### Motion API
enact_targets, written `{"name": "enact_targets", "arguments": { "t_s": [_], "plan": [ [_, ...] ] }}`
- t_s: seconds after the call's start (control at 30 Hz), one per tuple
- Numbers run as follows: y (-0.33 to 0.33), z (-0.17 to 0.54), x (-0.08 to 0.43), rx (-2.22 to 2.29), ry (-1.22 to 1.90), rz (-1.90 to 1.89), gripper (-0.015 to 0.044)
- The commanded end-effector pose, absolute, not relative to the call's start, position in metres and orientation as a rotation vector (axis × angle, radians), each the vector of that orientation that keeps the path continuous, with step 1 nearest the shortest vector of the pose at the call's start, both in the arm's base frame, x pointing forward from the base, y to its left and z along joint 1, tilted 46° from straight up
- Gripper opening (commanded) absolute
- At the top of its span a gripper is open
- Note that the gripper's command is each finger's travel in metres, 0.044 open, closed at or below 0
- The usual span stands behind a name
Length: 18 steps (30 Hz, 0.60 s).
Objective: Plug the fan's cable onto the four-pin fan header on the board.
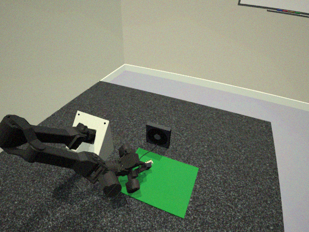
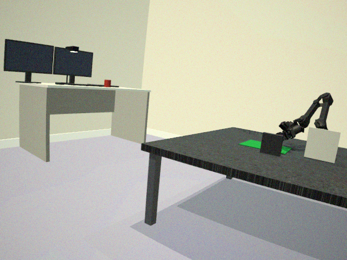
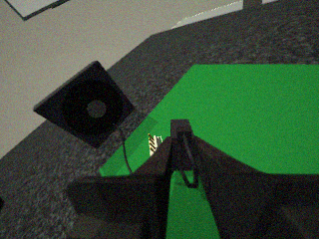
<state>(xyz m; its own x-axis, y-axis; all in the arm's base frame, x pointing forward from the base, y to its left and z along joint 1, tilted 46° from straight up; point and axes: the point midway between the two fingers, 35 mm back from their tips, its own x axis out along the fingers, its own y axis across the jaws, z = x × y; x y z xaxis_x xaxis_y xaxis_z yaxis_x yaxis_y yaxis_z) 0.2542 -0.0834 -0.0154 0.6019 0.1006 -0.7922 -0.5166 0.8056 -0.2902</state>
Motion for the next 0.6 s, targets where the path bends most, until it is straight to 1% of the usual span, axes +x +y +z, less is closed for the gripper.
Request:
{"name": "enact_targets", "arguments": {
  "t_s": [0.0,0.57],
  "plan": [
    [-0.082,-0.012,0.252,-0.561,0.799,0.387,0.0000],
    [-0.084,0.007,0.244,-0.688,0.583,0.384,0.0000]
  ]
}}
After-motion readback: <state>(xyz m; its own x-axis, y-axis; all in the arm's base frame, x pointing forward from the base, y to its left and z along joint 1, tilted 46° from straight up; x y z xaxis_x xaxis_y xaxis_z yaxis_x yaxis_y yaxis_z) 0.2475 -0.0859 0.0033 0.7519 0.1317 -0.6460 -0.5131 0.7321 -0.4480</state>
